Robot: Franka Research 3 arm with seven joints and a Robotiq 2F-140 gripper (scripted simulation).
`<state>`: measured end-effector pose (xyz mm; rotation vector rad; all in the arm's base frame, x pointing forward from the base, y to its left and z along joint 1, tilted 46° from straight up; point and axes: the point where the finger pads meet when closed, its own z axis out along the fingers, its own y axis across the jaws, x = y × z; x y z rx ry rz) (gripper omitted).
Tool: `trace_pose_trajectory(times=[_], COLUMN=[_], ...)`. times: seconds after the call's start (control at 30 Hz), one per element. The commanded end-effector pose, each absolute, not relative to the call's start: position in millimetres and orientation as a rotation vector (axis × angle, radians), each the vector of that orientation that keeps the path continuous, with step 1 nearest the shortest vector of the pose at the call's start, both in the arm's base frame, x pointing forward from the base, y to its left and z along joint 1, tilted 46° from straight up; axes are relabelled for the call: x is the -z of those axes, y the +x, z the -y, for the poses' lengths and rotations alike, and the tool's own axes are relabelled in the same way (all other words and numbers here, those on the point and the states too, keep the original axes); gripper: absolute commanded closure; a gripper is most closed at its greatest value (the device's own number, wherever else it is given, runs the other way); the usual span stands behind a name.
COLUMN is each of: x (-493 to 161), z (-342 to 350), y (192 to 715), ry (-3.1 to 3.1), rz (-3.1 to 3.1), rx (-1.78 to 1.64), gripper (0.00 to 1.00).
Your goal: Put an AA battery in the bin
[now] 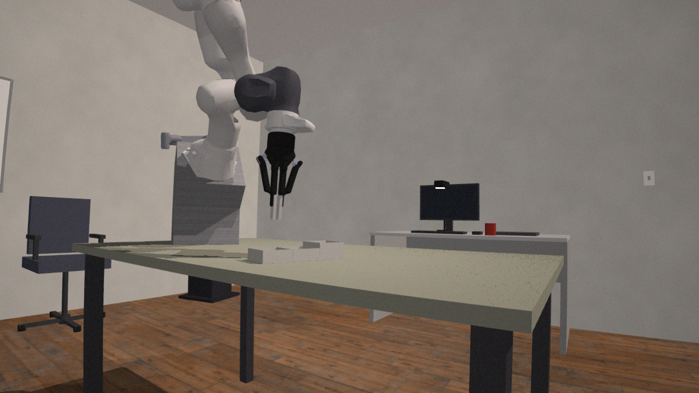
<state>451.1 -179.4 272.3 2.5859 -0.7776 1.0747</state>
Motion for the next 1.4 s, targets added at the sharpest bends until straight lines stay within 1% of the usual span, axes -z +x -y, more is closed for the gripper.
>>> trace_pose_trajectory(times=[0.0,0.23,0.7,1.37], x=[-279.9,-287.1,-287.1,-254.0], z=[197.9,235.5,235.5,253.7], y=[470.2,483.5,483.5,513.1], ry=[2.604,2.604,2.604,2.604], rz=[0.732,0.732,0.732,0.732], rx=[-1.116,-1.116,-1.116,-1.116], gripper=[0.95,0.95,0.95,0.95])
